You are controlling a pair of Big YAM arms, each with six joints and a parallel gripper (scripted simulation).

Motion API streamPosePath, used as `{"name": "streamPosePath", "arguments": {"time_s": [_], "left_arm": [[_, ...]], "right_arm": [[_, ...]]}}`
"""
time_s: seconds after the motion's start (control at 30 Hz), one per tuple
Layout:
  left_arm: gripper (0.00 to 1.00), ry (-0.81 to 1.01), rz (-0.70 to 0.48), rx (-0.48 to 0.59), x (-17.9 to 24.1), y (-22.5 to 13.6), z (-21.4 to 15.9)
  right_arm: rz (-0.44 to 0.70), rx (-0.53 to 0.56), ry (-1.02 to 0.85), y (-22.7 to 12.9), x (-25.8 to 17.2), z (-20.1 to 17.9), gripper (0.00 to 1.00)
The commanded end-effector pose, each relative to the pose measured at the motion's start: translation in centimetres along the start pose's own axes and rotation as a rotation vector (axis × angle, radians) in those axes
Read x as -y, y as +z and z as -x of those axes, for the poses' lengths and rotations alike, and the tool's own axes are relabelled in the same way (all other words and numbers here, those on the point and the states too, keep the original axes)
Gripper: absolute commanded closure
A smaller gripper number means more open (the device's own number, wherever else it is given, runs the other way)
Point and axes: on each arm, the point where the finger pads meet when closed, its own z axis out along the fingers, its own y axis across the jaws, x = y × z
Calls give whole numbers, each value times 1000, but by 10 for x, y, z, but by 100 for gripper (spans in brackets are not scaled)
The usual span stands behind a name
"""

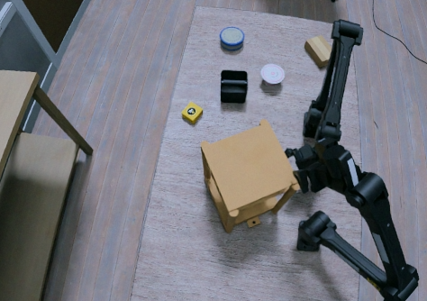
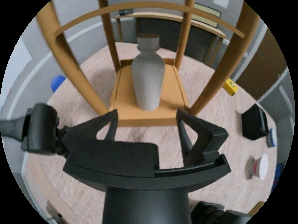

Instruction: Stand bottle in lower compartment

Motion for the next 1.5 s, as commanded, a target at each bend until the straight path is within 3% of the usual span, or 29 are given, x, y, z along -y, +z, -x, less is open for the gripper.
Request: {"name": "streamPosePath", "arguments": {"time_s": [0.0, 0.67, 1.47], "left_arm": [[0, 136, -63, 50, 11, -22, 17], [0, 195, -98, 61, 18, -22, 18], [0, 196, -98, 61, 18, -22, 18]], "right_arm": [[16, 17, -121, -12, -5, 18, 11], [174, 147, -598, -18, 8, 21, 11], [357, 269, -1016, -30, 7, 45, 11]]}}
